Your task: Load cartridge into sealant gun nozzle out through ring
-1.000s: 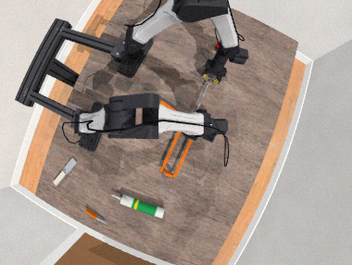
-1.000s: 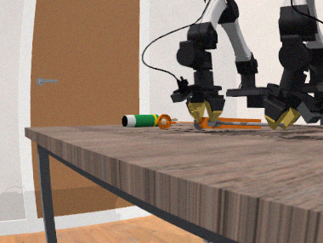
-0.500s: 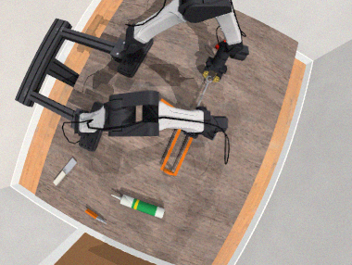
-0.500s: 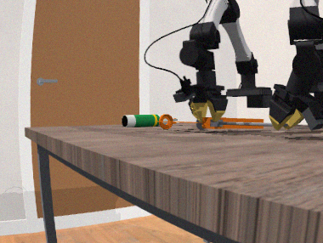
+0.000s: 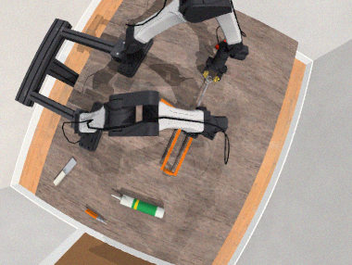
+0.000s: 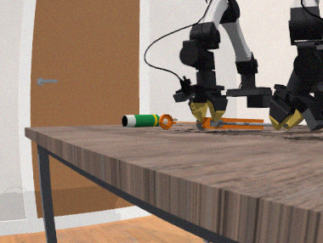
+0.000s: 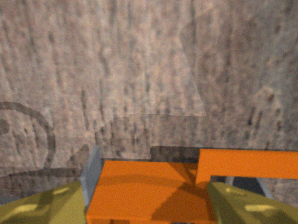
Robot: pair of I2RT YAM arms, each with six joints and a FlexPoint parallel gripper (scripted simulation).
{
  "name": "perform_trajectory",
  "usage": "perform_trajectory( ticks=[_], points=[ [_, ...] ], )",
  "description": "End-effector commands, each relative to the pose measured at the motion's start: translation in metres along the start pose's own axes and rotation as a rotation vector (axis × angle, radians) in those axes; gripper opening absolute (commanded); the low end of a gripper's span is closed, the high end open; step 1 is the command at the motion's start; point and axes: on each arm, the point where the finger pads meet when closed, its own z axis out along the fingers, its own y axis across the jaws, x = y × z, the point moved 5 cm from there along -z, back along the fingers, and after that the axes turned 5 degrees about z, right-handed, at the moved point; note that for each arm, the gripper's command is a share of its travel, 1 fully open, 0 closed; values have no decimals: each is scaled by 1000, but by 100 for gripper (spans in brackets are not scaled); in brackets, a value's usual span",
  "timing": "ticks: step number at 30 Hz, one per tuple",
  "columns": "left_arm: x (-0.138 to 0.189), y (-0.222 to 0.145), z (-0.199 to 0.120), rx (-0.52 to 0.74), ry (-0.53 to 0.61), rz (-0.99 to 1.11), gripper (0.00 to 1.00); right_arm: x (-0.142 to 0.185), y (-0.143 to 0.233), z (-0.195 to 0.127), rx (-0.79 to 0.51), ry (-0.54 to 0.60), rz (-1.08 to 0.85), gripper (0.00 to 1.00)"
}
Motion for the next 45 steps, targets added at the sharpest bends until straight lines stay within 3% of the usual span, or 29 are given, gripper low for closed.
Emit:
perform_trajectory(
  ticks=[1, 33, 34, 35, 36, 45],
  points=[
    [-52, 0, -23, 30, -171, 18, 0, 5, -35, 20, 104, 49, 19, 3],
    [-53, 2, -20, 26, -168, 16, 0, 5, -35, 20, 104, 49, 19, 3],
    [-46, 2, -19, 21, -154, 21, 0, 5, -35, 20, 104, 49, 19, 3],
    [-12, -5, -15, 23, -32, 32, 0, 5, -35, 20, 104, 49, 19, 3],
    [-6, -3, -17, 10, -15, 24, 0, 5, -35, 20, 104, 49, 19, 3],
    [-32, 10, -22, -33, 9, 11, 0, 5, -35, 20, 104, 49, 19, 3]
  ],
)
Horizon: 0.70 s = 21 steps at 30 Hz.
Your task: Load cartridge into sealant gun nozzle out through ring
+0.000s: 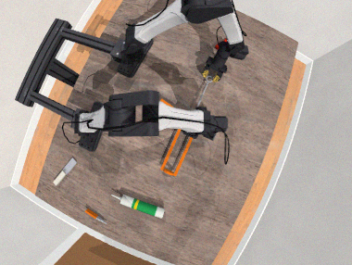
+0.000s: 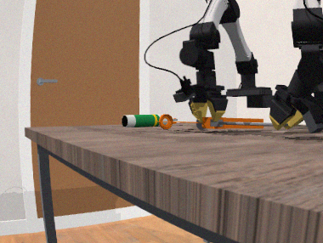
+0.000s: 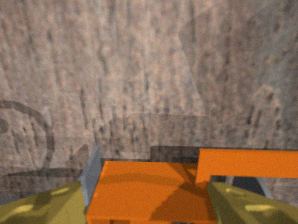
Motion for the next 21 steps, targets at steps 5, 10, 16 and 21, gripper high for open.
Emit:
perform_trajectory(
  ticks=[5, 10, 16, 21],
  points=[
    [-41, 11, -31, -27, -45, 15, 0, 5, -34, 20, 102, 46, 21, 3],
    [-56, 6, -35, 10, -78, 28, 0, 5, -33, 20, 102, 46, 18, 3],
    [-61, 4, -32, 30, -93, 28, 0, 5, -34, 20, 102, 46, 21, 3],
    [-60, 3, -33, 31, -95, 31, 0, 5, -34, 20, 102, 46, 21, 3]
  ],
)
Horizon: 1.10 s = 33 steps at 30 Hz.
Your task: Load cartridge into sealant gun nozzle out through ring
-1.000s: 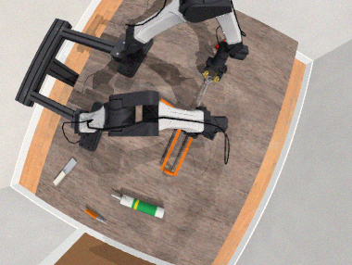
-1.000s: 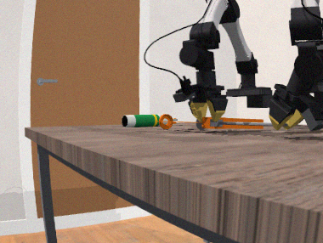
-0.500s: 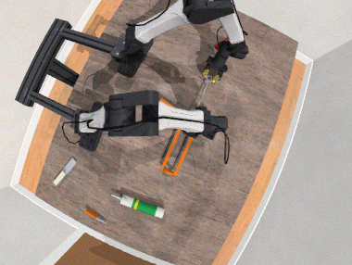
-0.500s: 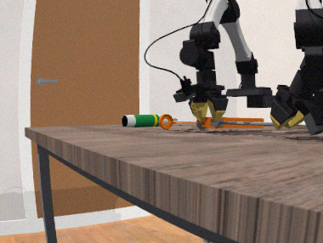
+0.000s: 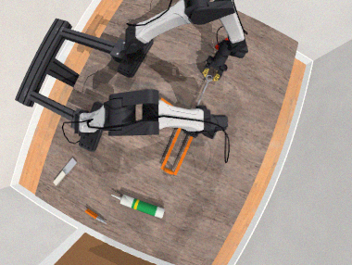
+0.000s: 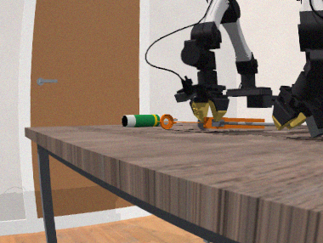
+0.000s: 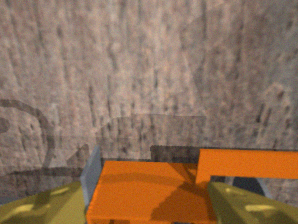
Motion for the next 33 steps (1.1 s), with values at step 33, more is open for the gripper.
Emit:
perform_trajectory(
  ticks=[33],
  points=[
    [-53, 3, -32, 34, -177, 30, 0, 3, -38, 20, 107, 46, 26, 3]
  ],
)
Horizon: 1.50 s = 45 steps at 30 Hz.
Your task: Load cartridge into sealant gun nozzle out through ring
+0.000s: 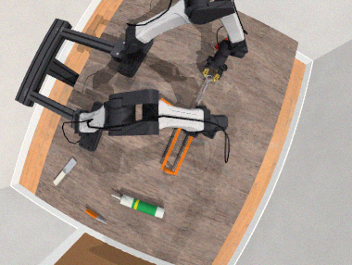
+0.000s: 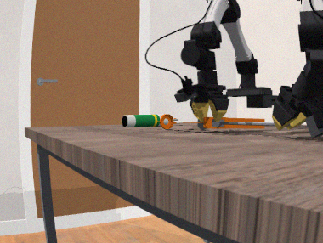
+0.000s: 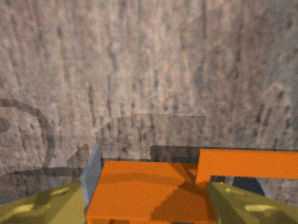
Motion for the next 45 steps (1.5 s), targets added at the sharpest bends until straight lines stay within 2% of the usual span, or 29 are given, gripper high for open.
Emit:
perform_trajectory(
  ticks=[1, 6, 7, 9, 14, 20, 45],
  points=[
    [-53, 3, -32, 32, -180, 30, 0, 3, -38, 20, 107, 45, 26, 3],
    [-46, 3, -30, 27, -165, 34, 0, 3, -38, 20, 107, 45, 26, 3],
    [1, -3, -4, 5, -9, 29, 0, 0, -36, 18, 103, 36, 36, 3],
    [-5, -8, -17, 30, -48, 36, 0, 4, -34, 22, 102, 44, 26, 3],
    [-18, -2, 0, 17, -36, 23, 0, -1, -30, 26, 82, 17, 24, 3],
    [-13, -5, -11, 23, -50, 28, 0, -7, -26, 20, 76, 12, 22, 3],
    [-13, -5, -11, 23, -50, 28, 0, -6, -27, 21, 75, 10, 22, 3]
  ],
)
